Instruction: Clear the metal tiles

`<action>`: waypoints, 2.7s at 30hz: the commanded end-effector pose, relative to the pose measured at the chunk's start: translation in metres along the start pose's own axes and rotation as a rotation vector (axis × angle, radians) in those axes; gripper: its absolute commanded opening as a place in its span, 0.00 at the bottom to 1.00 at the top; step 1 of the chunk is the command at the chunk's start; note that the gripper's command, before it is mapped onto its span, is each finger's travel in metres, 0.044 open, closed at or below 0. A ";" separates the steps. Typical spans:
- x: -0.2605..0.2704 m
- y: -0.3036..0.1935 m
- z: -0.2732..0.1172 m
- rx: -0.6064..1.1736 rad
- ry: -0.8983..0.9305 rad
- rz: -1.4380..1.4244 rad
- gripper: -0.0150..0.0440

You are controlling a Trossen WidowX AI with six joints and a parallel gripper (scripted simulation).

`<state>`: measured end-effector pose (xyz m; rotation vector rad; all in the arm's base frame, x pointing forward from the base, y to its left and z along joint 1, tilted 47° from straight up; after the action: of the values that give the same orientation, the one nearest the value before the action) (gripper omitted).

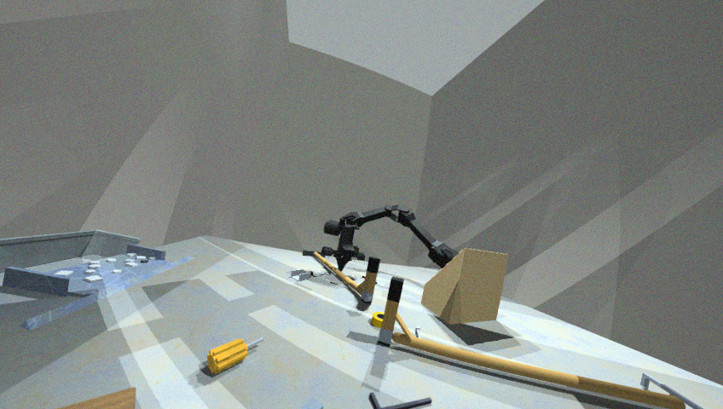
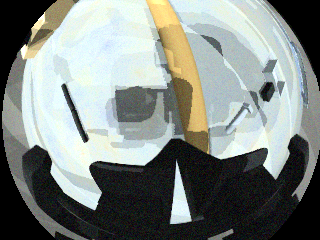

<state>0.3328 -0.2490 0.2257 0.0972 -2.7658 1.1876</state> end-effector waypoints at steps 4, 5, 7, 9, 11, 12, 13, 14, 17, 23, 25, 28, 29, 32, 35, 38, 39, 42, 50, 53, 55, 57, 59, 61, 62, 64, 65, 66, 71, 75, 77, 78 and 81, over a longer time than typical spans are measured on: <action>-0.007 -0.002 0.002 0.004 0.005 0.009 0.25; -0.008 -0.002 0.002 0.004 0.005 0.009 0.25; -0.010 -0.002 0.003 0.004 0.005 0.010 0.25; -0.012 -0.002 0.003 0.004 0.005 0.010 0.25; -0.014 -0.002 0.003 0.004 0.005 0.010 0.25; -0.015 -0.002 0.003 0.004 0.005 0.010 0.25; -0.016 -0.002 0.003 0.004 0.005 0.010 0.25; -0.017 -0.002 0.003 0.004 0.004 0.010 0.25; -0.020 -0.003 0.003 0.004 0.004 0.010 0.25; -0.026 -0.003 0.003 0.005 0.004 0.010 0.25; -0.023 -0.001 -0.003 0.001 -0.002 0.001 0.25; -0.024 -0.002 -0.013 -0.001 -0.003 0.001 0.25; -0.025 -0.002 -0.017 -0.001 -0.003 0.001 0.25; -0.026 -0.002 -0.029 -0.003 -0.003 0.001 0.25; -0.026 -0.002 -0.040 -0.004 -0.003 0.001 0.25; -0.027 -0.002 -0.052 -0.004 -0.003 0.001 0.25; -0.027 -0.002 -0.055 -0.005 -0.003 0.001 0.25; -0.026 -0.002 -0.067 -0.005 -0.003 0.001 0.25; -0.023 -0.001 -0.097 -0.003 -0.003 0.000 0.25; -0.023 0.000 -0.099 -0.003 -0.003 0.000 0.25; -0.021 0.000 -0.102 -0.002 -0.004 -0.012 0.25; -0.016 0.000 -0.110 0.000 -0.008 -0.044 0.25; -0.010 0.001 -0.118 0.002 -0.013 -0.080 0.25; -0.004 0.001 -0.126 0.005 -0.017 -0.117 0.25; -0.001 0.001 -0.130 0.006 -0.020 -0.135 0.25; 0.006 0.002 -0.138 0.009 -0.024 -0.172 0.25; 0.009 0.002 -0.142 0.011 -0.026 -0.190 0.25; 0.012 0.003 -0.146 0.012 -0.028 -0.208 0.25; 0.021 0.004 -0.155 0.016 -0.033 -0.252 0.25; 0.021 0.004 -0.155 0.016 -0.033 -0.252 0.25; 0.020 0.003 -0.154 0.016 -0.033 -0.252 0.25; 0.020 0.003 -0.153 0.015 -0.033 -0.252 0.25; 0.018 0.003 -0.147 0.014 -0.031 -0.254 0.25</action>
<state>0.3280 -0.1366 0.3300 0.4517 -2.6767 1.1520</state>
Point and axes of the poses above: the point midway between the two fingers, 35 mm back from their tips, its own z axis out along the fingers, its own x axis across the jaws, y = z × x, the point moved 7 cm from there along -z, back along the fingers, and after that the axes turned 12 degrees about -z, right-handed, at the moved point
